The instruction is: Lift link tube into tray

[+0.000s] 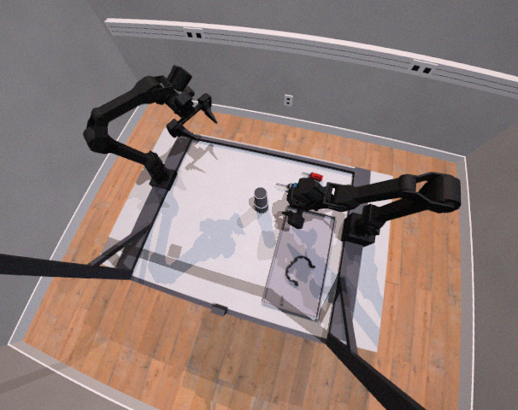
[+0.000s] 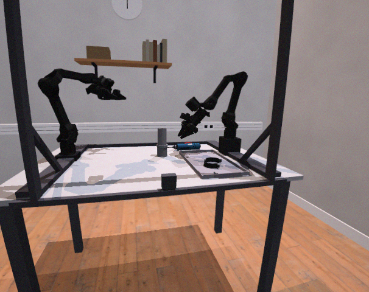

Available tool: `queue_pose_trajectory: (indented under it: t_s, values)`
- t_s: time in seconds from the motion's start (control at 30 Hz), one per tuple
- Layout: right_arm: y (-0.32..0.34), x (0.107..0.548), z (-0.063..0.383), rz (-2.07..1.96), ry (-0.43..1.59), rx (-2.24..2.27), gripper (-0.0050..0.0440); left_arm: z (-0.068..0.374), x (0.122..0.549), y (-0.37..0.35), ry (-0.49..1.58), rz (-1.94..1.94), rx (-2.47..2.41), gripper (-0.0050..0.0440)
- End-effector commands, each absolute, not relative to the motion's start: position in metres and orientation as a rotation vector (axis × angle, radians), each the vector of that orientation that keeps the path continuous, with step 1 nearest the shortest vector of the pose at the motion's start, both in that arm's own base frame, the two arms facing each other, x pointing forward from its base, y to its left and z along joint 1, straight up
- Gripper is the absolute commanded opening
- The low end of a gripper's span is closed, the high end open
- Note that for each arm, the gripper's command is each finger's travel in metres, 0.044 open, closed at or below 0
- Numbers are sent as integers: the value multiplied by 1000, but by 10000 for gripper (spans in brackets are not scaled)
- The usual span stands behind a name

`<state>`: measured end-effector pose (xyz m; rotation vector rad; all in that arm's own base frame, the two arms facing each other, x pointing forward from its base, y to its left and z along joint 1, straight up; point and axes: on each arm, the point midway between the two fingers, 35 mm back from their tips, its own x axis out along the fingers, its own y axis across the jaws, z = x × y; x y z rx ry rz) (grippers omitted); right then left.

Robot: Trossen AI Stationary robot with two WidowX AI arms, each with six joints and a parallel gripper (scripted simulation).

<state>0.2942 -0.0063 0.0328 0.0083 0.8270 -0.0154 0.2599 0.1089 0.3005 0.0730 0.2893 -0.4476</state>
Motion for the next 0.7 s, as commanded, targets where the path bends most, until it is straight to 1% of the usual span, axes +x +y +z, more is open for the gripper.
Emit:
queue_pose_trajectory:
  t_s: [0.0,0.03,0.07,0.23,0.43,0.67]
  values:
    - [-5,293,27,-19,776,9,354,305,259,108,281,-445,84,440]
    - [-5,293,27,-19,776,9,354,305,259,108,281,-445,84,440]
    - [-5,300,33,-19,723,7,354,305,259,108,281,-445,84,440]
    - [-5,300,32,-19,663,7,354,305,259,108,281,-445,84,440]
    - [-5,314,53,-19,531,6,354,305,259,108,281,-445,84,440]
    - [-5,314,54,-18,525,6,354,305,259,108,281,-445,84,440]
